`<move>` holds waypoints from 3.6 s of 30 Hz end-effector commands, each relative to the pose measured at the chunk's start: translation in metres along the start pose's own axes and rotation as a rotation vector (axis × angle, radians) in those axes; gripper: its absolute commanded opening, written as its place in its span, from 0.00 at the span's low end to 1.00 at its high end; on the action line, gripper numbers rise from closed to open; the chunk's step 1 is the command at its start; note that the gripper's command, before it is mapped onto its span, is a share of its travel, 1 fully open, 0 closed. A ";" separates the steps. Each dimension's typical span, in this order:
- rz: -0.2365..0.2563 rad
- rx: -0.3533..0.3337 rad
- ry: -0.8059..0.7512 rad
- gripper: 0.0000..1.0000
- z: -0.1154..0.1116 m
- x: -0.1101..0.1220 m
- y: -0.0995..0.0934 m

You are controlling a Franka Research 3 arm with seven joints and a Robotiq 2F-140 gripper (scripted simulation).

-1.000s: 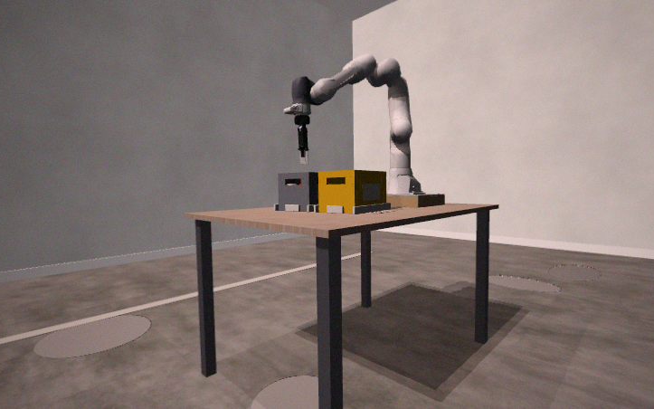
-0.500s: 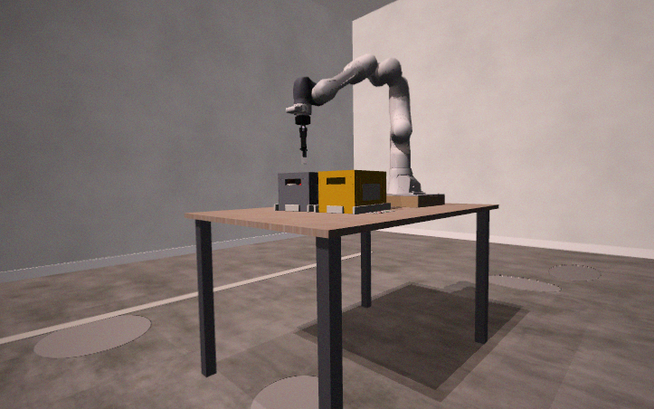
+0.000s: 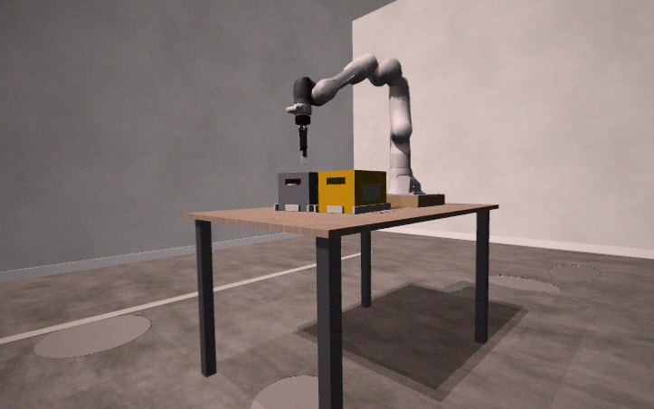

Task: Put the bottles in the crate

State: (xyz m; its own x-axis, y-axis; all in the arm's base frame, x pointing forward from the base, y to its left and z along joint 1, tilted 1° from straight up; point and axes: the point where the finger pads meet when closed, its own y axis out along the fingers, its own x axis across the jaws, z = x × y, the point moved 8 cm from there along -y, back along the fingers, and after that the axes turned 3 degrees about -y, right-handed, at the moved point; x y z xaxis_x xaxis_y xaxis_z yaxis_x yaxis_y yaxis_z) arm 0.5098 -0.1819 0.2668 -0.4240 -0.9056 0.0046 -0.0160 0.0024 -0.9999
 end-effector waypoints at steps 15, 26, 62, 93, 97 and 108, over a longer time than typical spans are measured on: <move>0.003 0.004 -0.023 0.38 0.000 0.001 0.018; 0.003 0.004 -0.023 0.38 0.001 0.001 0.030; 0.003 0.004 -0.023 0.38 0.001 0.000 0.072; 0.003 0.004 -0.023 0.00 0.001 0.000 0.083; 0.003 0.004 -0.023 0.00 0.001 0.000 0.083; 0.003 0.004 -0.023 0.00 0.001 0.000 0.083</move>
State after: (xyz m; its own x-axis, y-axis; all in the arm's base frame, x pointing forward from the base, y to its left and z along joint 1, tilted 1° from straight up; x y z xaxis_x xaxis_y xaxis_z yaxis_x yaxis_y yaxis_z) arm 0.5090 -0.1827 0.1832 -0.4003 -0.9164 0.0016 -0.0112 0.0032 -0.9999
